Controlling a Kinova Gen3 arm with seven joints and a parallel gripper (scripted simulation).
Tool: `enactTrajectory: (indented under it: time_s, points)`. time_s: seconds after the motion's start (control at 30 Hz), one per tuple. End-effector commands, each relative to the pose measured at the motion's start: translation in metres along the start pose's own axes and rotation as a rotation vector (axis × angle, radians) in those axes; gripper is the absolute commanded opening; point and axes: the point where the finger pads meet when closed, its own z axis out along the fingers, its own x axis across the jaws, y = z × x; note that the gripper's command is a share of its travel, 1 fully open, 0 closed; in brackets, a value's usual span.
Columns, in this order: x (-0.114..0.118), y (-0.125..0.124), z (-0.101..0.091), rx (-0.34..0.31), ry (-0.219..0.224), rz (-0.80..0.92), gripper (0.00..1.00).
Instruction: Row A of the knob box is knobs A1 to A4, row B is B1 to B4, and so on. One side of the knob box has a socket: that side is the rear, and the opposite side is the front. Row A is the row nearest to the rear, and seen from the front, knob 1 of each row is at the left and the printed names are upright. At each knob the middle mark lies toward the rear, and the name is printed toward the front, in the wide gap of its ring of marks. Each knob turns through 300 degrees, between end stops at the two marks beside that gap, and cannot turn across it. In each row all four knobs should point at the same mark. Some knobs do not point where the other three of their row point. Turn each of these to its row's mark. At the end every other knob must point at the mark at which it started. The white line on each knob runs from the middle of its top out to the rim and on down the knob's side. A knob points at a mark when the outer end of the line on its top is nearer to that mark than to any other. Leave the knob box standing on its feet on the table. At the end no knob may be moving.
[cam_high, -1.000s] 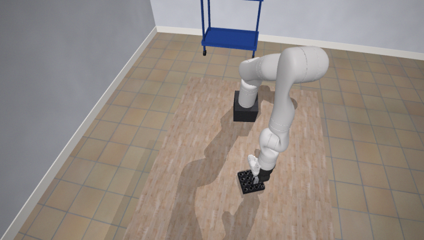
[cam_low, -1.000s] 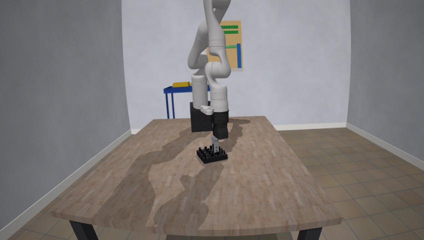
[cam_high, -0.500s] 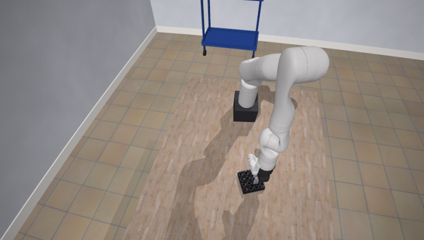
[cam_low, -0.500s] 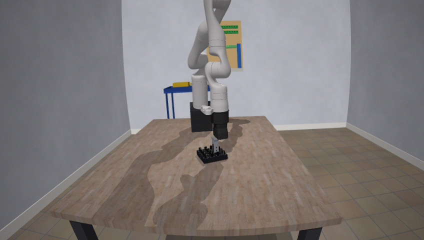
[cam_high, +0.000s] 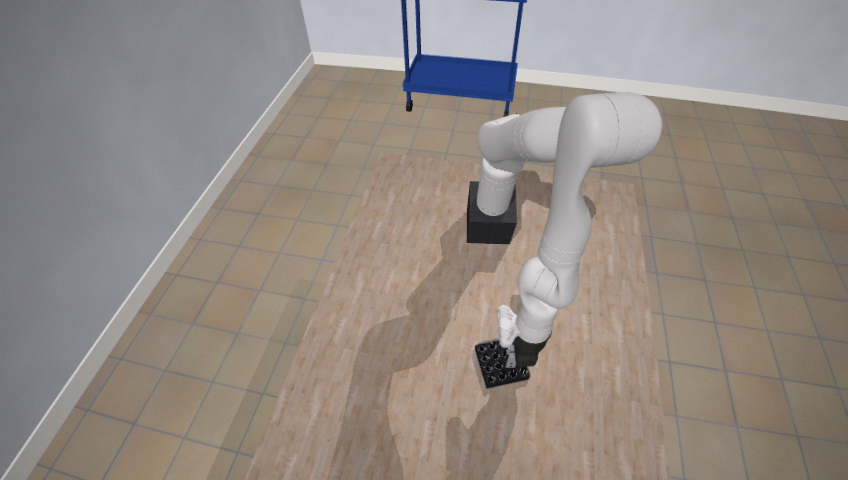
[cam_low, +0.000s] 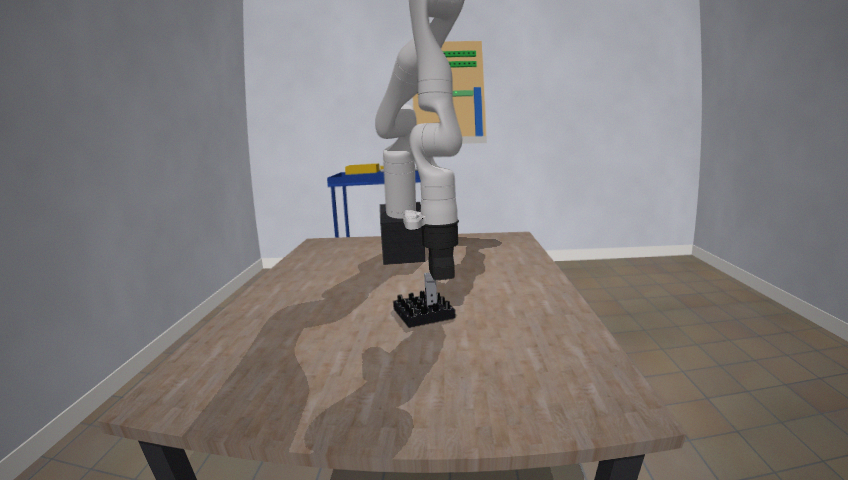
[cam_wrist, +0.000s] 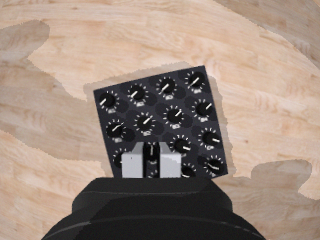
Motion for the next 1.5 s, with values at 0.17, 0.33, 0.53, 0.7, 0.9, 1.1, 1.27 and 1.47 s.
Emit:
enactTrajectory:
  time_s: [0.17, 0.33, 0.53, 0.7, 0.9, 1.1, 1.27, 1.47]
  points:
    - [-0.0042, 0.0008, 0.0009, 0.002, -0.004, 0.134, 0.30]
    - [-0.0043, 0.0008, 0.0008, 0.002, -0.005, 0.223, 0.30]
    - [-0.0044, 0.0008, 0.0008, 0.002, -0.005, 0.298, 0.30]
    - [-0.0044, 0.0009, 0.0008, 0.001, -0.005, 0.394, 0.30]
    - [-0.0045, 0.0009, 0.0007, 0.001, -0.006, 0.513, 0.30]
    - [-0.0046, 0.0009, 0.0007, 0.000, -0.006, 0.593, 0.30]
    - [-0.0047, 0.0009, 0.0007, 0.000, -0.006, 0.693, 0.30]
    - [-0.0048, 0.0009, 0.0007, 0.000, -0.006, 0.810, 0.30]
